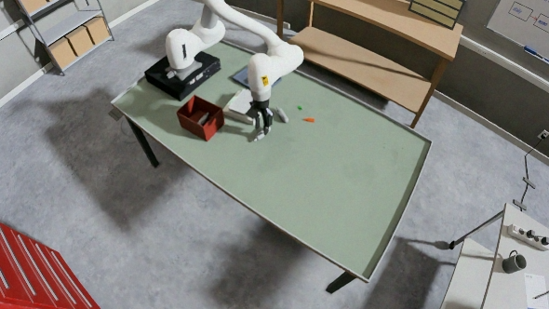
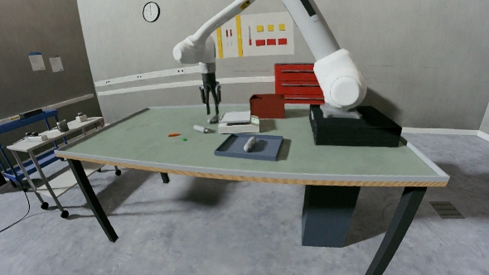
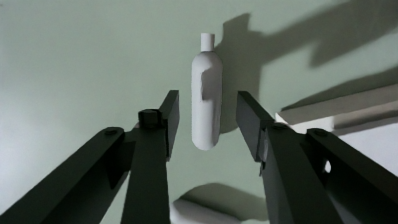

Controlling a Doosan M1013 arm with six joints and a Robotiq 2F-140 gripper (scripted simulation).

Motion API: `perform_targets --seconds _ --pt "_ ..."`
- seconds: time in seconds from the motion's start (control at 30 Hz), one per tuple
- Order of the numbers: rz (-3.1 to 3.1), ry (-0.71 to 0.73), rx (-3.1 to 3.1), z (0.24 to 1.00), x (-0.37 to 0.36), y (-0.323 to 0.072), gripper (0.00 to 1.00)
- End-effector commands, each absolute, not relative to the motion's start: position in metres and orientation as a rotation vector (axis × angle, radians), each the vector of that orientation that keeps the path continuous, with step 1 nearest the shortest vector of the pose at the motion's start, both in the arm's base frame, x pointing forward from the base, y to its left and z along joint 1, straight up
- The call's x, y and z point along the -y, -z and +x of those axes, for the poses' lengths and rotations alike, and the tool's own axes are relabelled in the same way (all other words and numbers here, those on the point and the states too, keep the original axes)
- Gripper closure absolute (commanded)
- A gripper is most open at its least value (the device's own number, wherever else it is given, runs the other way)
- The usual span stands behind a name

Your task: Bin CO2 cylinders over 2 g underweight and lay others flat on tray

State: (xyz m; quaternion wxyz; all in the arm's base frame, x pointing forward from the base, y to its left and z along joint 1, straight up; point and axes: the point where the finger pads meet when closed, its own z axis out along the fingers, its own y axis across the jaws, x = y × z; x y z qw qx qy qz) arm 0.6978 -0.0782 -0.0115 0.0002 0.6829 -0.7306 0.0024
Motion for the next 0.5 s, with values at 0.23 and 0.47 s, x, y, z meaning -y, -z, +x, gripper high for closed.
perform_targets --seconds 0.23,0.47 --pt "2.146 -0.009 2.296 0.699 0.078 0.045 0.60" --pt "2.146 -0.009 2.296 0.699 0.078 0.048 0.60"
